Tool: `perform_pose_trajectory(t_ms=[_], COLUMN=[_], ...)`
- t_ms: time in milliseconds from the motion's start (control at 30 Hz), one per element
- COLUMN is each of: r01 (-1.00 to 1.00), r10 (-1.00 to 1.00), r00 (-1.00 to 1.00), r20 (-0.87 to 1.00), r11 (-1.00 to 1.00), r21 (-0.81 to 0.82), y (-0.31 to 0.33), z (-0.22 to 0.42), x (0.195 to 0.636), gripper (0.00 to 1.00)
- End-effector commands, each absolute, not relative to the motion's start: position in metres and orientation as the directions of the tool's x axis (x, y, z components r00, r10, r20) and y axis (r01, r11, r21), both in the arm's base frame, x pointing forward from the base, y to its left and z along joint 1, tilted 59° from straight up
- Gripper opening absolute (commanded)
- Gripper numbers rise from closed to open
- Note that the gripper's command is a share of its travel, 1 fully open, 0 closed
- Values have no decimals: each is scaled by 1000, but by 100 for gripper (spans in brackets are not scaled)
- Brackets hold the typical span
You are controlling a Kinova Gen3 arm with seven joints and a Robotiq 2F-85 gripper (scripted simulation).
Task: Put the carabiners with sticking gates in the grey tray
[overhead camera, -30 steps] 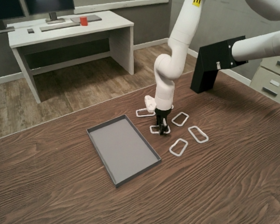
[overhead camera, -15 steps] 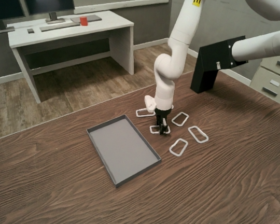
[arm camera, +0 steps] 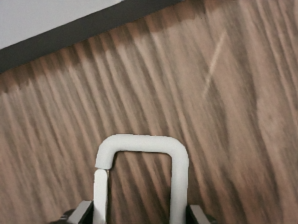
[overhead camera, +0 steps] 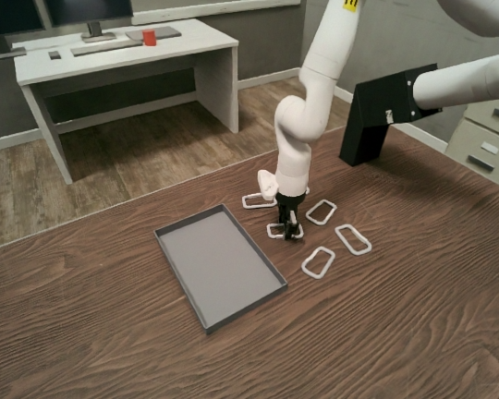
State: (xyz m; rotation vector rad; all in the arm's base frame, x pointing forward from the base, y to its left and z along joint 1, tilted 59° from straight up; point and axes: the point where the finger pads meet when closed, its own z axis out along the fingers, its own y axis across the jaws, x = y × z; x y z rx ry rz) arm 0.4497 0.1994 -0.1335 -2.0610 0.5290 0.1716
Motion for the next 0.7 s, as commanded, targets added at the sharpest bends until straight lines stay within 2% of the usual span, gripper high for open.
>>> perform_pose_trajectory(t_ms=[0,667], r01=[-435,-435], r10=[-301,-301], r00=[896,896], r20=[-327,-327], r11=[-440,-440], r21=[-785,-785], y=[199,198], z=[-133,-133], x=[450,450], gripper=[57,55])
